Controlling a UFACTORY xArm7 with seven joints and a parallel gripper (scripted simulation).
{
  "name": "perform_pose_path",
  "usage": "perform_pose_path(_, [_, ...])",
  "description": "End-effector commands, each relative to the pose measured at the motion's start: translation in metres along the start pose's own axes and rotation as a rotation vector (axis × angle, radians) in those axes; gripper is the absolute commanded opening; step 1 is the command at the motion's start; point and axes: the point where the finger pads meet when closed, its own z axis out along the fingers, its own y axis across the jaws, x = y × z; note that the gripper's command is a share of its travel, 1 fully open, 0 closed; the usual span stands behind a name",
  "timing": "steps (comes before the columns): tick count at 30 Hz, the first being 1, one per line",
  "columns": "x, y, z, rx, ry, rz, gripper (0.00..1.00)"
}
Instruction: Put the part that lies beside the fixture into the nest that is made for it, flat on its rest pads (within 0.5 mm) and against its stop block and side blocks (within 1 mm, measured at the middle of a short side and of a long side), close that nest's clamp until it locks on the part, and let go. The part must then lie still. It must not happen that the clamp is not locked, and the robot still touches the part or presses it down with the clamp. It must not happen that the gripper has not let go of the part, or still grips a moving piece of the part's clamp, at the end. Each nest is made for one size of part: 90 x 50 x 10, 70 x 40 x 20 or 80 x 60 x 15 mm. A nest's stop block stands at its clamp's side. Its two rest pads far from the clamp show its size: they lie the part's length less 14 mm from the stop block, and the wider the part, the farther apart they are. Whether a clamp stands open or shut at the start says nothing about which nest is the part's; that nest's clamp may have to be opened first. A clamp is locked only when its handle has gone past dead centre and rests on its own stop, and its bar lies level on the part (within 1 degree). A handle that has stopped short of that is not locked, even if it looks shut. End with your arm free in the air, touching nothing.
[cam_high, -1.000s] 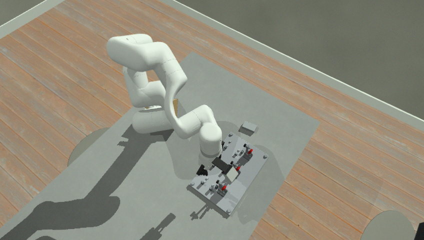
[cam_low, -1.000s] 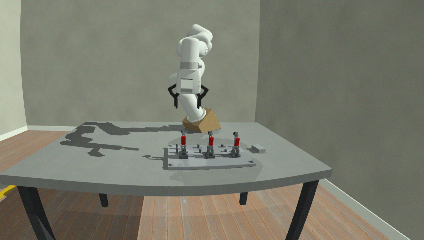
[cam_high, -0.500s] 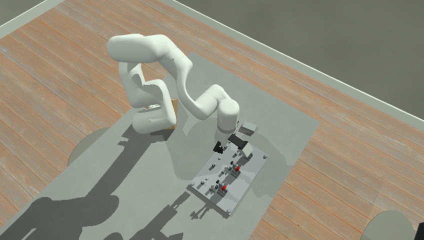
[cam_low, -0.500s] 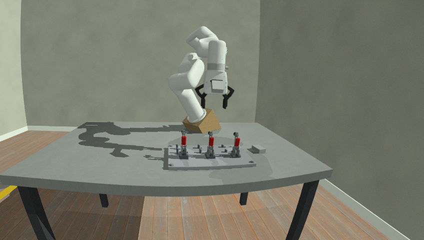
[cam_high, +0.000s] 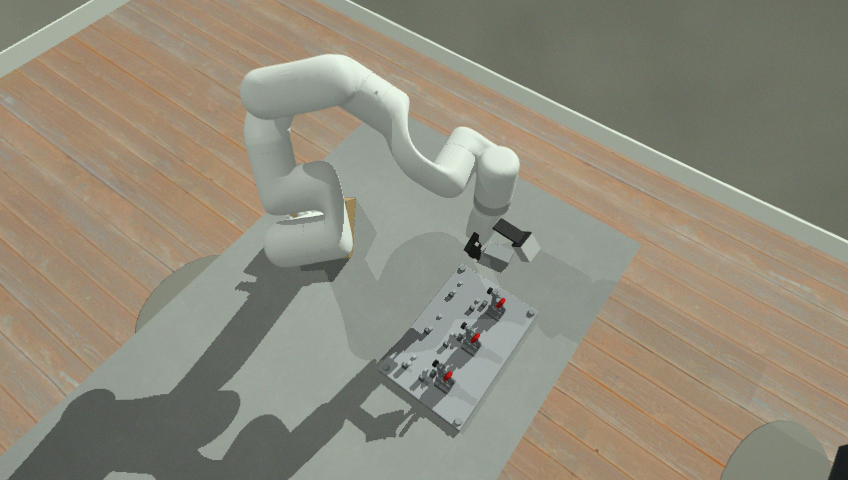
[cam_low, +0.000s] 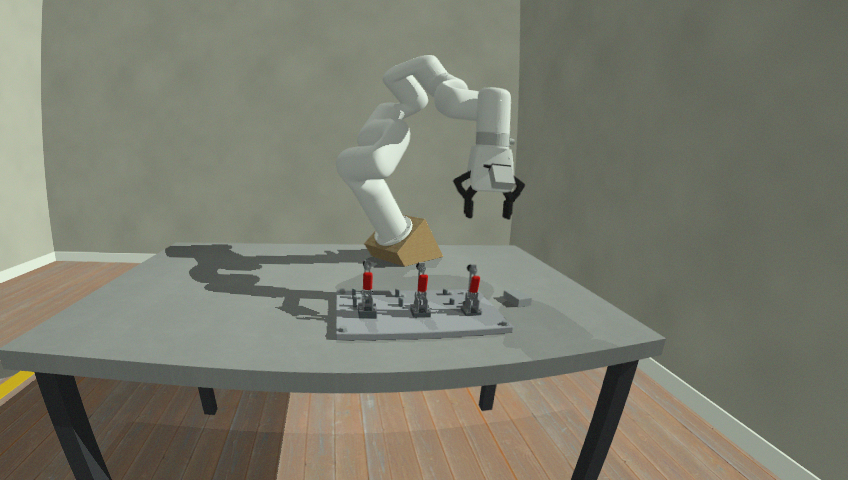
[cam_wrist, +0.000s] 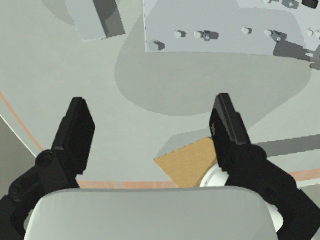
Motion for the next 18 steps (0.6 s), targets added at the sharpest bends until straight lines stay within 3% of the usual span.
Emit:
perform_pose_path(1, [0.004, -0.026, 0.000, -0.004, 0.002, 0.002, 1.00])
perform_pose_path(9, [0.003, -0.077, 0.000, -0.004, 0.002, 0.002, 1.00])
perform_pose_path(18, [0.002, -0.095, 0.000, -0.004, 0.002, 0.002, 1.00])
